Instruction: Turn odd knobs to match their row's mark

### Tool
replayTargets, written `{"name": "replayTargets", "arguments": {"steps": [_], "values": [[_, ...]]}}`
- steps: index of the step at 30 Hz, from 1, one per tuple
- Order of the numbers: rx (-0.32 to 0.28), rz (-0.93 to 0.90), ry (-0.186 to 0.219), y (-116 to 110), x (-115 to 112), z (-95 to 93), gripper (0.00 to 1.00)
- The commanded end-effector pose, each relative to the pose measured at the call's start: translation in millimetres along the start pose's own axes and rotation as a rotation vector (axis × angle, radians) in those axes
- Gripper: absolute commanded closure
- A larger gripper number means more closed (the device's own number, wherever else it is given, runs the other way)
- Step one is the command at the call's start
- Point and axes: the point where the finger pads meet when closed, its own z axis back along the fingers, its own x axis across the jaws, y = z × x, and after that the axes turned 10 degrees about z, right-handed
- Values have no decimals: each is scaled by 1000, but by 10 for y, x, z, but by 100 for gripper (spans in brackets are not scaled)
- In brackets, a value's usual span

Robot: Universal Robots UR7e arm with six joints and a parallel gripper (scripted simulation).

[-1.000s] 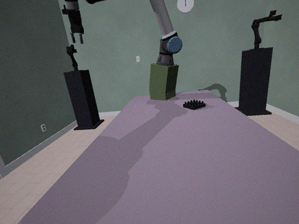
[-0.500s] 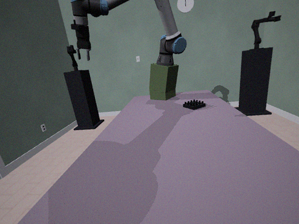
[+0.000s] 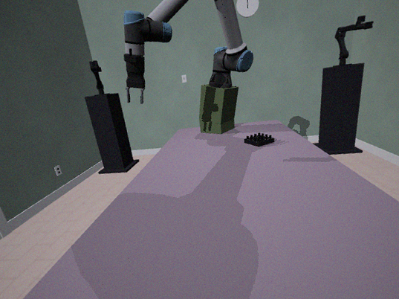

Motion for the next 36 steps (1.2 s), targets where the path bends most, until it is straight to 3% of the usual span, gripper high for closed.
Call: {"name": "replayTargets", "arguments": {"steps": [1,4,6,8,19,21,23,26,36], "values": [[30,33,-12,398,-404,-174,0],[49,58,-13,622,-724,-284,0],[49,58,-13,622,-724,-284,0],[70,85,-12,841,-1096,-398,0],[138,177,0,1325,-2419,-705,0],[147,190,3,1360,-2598,-737,0],[147,190,3,1360,-2598,-737,0],[171,225,13,1424,-3112,-818,0],[228,317,48,1345,-4417,-950,0]]}}
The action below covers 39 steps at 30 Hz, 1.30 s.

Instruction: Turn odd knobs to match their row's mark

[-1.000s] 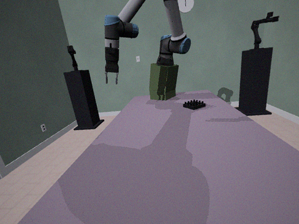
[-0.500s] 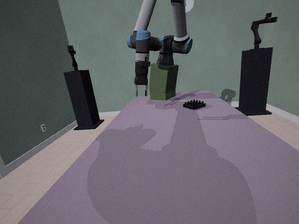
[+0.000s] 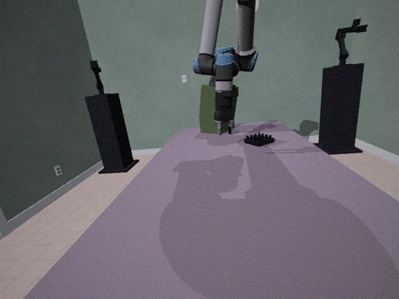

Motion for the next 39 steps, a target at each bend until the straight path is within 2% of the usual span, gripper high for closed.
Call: {"name": "replayTargets", "arguments": {"steps": [1,2,4,11,19,30,39], "values": [[29,36,9,101,-552,-64,0],[34,44,13,107,-665,-72,0],[34,44,13,107,-665,-72,0],[62,90,39,91,-1320,-90,0],[81,124,60,30,-1788,-74,0],[91,141,72,-16,-2019,-56,0],[92,144,74,-25,-2060,-52,0]]}}
